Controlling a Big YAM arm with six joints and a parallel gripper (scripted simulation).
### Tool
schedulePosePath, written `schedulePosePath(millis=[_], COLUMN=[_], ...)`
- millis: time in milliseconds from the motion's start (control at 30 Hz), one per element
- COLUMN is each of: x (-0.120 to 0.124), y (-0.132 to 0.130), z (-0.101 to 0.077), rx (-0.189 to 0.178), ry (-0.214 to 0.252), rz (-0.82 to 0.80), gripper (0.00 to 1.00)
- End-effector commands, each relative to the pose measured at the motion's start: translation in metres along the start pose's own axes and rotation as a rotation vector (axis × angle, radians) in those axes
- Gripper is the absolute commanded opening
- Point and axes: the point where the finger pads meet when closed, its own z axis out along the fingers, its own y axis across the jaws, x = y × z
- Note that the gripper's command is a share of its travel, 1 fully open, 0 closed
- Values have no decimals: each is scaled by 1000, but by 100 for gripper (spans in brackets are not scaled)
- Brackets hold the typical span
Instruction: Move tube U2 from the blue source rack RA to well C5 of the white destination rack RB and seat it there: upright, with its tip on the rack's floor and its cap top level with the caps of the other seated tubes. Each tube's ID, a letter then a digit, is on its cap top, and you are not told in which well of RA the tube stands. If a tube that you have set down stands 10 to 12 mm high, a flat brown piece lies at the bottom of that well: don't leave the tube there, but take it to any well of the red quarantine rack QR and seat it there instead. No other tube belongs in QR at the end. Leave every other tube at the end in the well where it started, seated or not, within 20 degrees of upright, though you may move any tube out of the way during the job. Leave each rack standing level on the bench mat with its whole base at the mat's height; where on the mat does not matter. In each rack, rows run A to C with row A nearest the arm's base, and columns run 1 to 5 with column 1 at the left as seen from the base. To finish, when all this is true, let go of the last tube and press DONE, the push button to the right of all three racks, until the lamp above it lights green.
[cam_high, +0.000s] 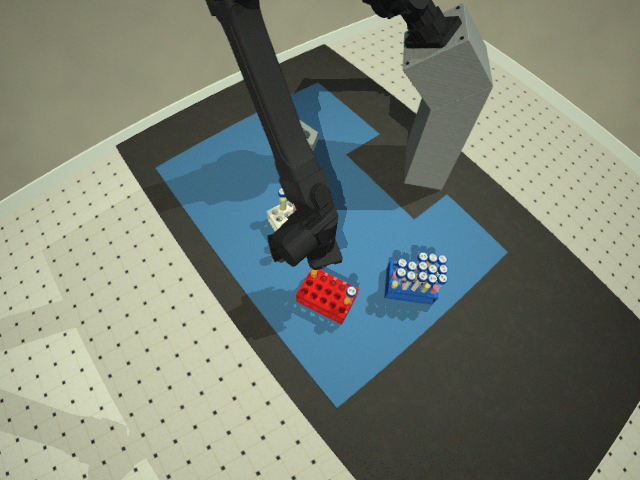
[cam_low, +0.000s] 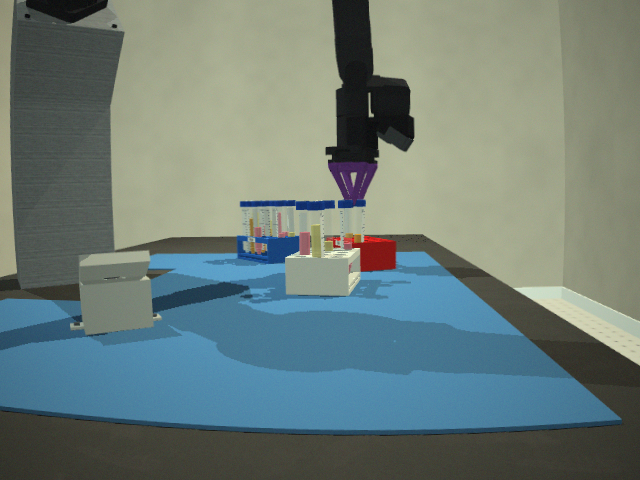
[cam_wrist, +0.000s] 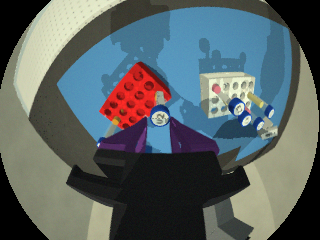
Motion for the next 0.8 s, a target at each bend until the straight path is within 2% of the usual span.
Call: schedulePosePath(millis=[0, 400, 433, 467, 533, 767], x=[-8, -8, -13, -8, -8, -10], y=[6, 6, 9, 11, 11, 12], z=[-6, -6, -17, -22, -22, -41], rx=[-13, -13, -24, -23, -23, -23], ry=[-17, -17, -27, -22, -22, -25], rz=[4, 4, 7, 0, 0, 2], gripper=[30, 30, 30, 30, 30, 30])
